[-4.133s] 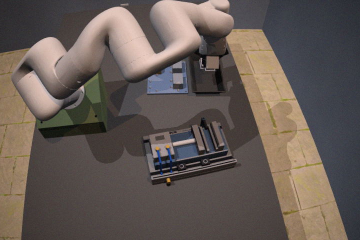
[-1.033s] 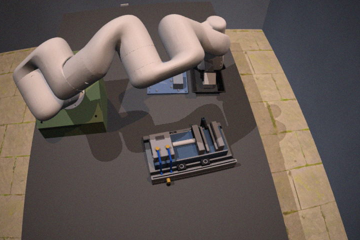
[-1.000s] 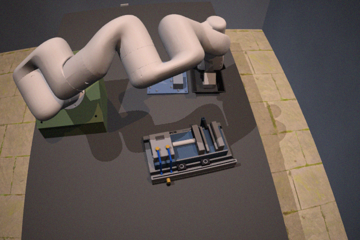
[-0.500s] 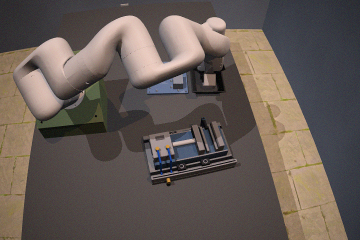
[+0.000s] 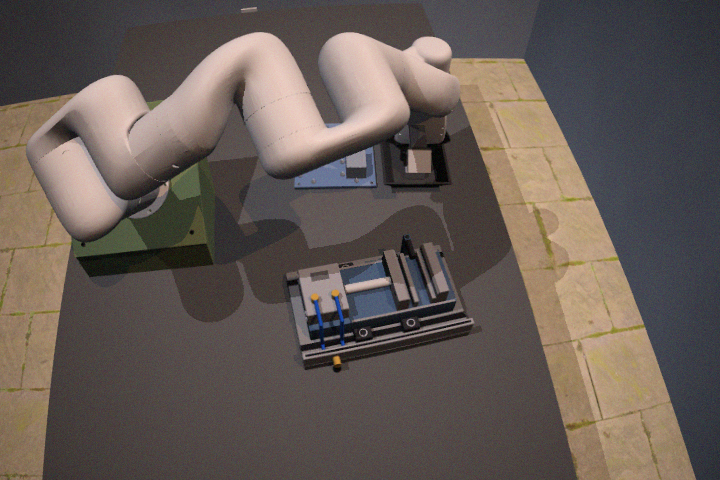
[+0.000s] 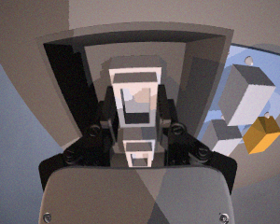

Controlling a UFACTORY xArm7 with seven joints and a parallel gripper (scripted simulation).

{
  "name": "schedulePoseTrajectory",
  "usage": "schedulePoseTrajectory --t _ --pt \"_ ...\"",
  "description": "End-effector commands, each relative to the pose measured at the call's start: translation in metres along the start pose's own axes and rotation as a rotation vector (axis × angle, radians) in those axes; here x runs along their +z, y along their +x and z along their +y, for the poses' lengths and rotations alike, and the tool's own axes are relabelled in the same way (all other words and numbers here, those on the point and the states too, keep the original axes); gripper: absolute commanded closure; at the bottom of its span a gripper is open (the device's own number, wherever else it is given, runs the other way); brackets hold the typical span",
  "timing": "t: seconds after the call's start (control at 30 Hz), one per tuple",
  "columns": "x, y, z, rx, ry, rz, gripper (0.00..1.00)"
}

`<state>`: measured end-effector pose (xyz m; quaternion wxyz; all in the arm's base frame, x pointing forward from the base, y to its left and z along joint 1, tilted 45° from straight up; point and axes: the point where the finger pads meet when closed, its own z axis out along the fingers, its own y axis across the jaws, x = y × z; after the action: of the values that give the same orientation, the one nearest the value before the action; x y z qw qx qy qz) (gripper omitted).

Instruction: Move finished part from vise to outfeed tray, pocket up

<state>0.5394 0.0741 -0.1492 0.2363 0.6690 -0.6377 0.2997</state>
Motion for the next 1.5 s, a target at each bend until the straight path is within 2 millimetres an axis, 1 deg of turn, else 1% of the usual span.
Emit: schedulePoseTrajectory --t 0.0,0.43,0.47,1.47 --pt "-0.0023 -0.0014 -0.0015 0.000 0.004 -0.004 1.00" --pt "-0.0022 -0.0014 -0.0015 0.000 0.004 -0.004 1.00" --pt "-0.0022 -0.0014 -0.0015 0.000 0.004 -0.004 0.31" --pt "-0.0022 -0.0014 -0.0015 0.000 0.004 -0.004 0.31"
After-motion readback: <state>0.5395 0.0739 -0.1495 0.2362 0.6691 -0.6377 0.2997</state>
